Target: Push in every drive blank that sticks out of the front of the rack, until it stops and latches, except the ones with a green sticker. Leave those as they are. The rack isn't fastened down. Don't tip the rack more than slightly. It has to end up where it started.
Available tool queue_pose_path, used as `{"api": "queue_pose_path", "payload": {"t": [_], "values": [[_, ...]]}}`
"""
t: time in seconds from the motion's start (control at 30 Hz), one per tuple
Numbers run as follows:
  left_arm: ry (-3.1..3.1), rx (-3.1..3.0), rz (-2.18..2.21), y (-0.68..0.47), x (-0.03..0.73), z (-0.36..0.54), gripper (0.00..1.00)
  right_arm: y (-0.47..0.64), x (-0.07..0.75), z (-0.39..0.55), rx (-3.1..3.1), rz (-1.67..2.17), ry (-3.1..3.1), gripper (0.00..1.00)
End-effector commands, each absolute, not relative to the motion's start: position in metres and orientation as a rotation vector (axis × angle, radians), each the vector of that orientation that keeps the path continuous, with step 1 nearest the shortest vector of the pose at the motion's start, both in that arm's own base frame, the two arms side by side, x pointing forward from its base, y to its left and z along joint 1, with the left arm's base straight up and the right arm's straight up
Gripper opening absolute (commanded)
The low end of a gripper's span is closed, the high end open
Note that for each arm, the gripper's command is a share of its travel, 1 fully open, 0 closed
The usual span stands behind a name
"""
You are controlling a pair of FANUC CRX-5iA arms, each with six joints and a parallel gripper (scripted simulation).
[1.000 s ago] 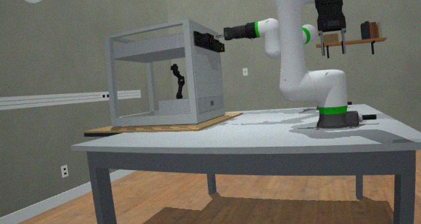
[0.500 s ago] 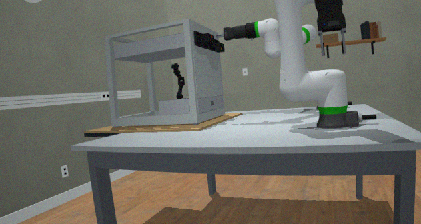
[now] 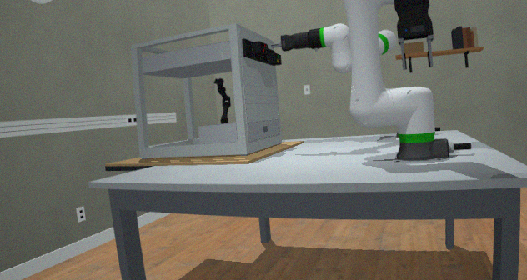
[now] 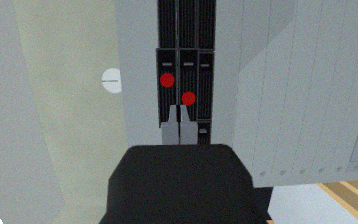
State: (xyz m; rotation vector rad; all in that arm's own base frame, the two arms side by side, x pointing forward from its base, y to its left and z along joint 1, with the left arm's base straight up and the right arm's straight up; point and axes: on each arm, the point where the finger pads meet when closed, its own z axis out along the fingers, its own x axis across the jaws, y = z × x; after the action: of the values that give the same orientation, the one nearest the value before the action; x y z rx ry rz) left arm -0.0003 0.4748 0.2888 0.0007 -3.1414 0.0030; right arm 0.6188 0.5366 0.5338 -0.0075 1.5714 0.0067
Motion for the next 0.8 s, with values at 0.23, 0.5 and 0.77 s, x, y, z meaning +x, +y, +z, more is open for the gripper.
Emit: {"api": "queue_pose_path", "payload": {"t": [0.23, 0.5, 0.77], "values": [[-3.142, 0.001, 0.0, 0.475, 0.0, 0.29, 1.0, 0.515, 0.617, 0.532, -0.006, 0.008, 1.57, 0.0], [-3.142, 0.001, 0.0, 0.475, 0.0, 0.29, 1.0, 0.48, 0.616, 0.525, -0.006, 0.008, 1.57, 0.0], [-3.142, 0.001, 0.0, 0.475, 0.0, 0.29, 1.0, 0.446, 0.614, 0.519, -0.006, 0.008, 1.57, 0.0]]}}
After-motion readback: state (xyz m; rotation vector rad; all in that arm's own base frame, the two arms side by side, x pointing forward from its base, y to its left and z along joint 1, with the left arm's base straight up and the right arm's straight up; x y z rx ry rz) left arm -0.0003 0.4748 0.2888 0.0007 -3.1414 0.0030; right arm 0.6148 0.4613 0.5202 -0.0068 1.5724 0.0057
